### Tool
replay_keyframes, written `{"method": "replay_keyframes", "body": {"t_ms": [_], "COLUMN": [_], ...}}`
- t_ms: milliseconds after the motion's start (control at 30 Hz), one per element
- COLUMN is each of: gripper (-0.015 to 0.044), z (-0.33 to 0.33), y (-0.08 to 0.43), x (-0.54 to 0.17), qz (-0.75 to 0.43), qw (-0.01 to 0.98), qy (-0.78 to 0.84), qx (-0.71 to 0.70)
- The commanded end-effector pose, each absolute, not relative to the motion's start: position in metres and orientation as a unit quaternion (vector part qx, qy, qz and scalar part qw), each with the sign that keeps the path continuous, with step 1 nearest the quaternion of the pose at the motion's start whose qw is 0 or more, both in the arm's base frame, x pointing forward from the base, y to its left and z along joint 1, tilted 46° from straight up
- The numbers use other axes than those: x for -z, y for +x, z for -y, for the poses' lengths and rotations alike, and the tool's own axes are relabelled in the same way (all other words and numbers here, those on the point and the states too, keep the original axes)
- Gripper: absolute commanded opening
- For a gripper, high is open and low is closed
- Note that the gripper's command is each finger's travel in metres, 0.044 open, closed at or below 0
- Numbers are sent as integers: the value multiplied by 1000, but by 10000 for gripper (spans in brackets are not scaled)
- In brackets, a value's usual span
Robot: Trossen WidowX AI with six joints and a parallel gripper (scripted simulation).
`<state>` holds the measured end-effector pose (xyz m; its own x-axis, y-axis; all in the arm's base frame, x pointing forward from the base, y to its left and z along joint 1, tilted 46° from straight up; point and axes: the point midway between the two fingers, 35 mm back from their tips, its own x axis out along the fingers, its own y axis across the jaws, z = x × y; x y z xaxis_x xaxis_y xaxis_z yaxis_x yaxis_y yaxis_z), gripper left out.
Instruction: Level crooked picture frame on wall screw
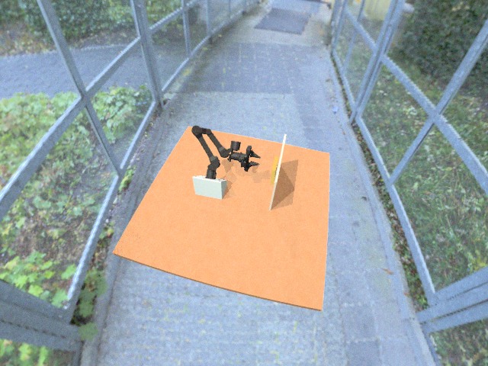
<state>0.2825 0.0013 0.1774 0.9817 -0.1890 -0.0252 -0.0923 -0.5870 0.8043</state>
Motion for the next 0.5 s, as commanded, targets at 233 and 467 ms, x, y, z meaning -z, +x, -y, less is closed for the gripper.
{"method": "replay_keyframes", "body": {"t_ms": [233,467], "gripper": [260,260], "z": [11,11], "y": [342,342], "x": [-175,-175], "qz": [80,80], "qw": [446,446], "qy": [890,890], "qx": [50,50]}}
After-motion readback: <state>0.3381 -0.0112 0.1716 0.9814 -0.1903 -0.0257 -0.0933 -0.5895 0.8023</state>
